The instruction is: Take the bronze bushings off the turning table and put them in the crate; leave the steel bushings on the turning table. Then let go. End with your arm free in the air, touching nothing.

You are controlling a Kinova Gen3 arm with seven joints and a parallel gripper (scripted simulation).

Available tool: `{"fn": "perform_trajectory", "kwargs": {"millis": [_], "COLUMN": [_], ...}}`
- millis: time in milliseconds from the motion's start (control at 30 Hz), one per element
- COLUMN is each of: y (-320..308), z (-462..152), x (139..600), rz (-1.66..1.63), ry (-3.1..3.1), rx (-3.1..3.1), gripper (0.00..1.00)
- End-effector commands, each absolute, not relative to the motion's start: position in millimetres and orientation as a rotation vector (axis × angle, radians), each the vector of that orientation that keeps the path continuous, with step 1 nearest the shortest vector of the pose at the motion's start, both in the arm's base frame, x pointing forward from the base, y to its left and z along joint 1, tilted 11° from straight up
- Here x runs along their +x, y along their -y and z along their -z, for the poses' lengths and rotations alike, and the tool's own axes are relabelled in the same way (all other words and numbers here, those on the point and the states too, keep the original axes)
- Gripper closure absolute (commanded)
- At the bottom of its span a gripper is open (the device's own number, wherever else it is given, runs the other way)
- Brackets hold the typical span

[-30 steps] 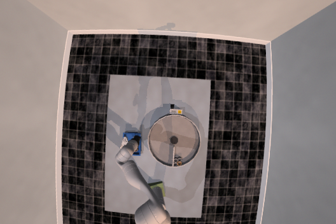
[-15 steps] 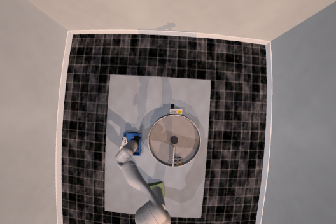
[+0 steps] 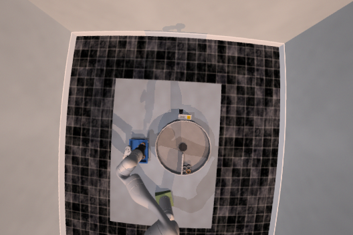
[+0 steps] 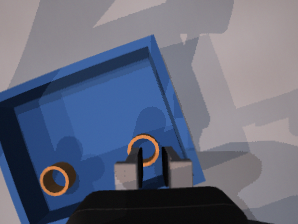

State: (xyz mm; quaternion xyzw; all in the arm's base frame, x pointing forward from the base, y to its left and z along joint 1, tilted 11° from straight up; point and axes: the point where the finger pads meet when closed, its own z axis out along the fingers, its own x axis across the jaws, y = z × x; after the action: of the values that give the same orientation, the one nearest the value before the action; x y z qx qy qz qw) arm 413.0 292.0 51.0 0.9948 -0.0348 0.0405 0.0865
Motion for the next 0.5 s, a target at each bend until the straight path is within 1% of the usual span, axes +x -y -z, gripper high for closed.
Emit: {"fn": "perform_trajectory", "kwargs": {"millis": [0, 200, 367, 467], "y": [-293, -293, -302, -302], "z": [-56, -56, -106, -106], "x": [415, 415, 411, 411], "rz": [-0.133, -0.133, -0.133, -0.133], "ry": [0.107, 0.107, 0.106, 0.106], "rx": [2.969, 2.969, 2.969, 2.969], "gripper": [0.58, 0.58, 0.58, 0.58]}}
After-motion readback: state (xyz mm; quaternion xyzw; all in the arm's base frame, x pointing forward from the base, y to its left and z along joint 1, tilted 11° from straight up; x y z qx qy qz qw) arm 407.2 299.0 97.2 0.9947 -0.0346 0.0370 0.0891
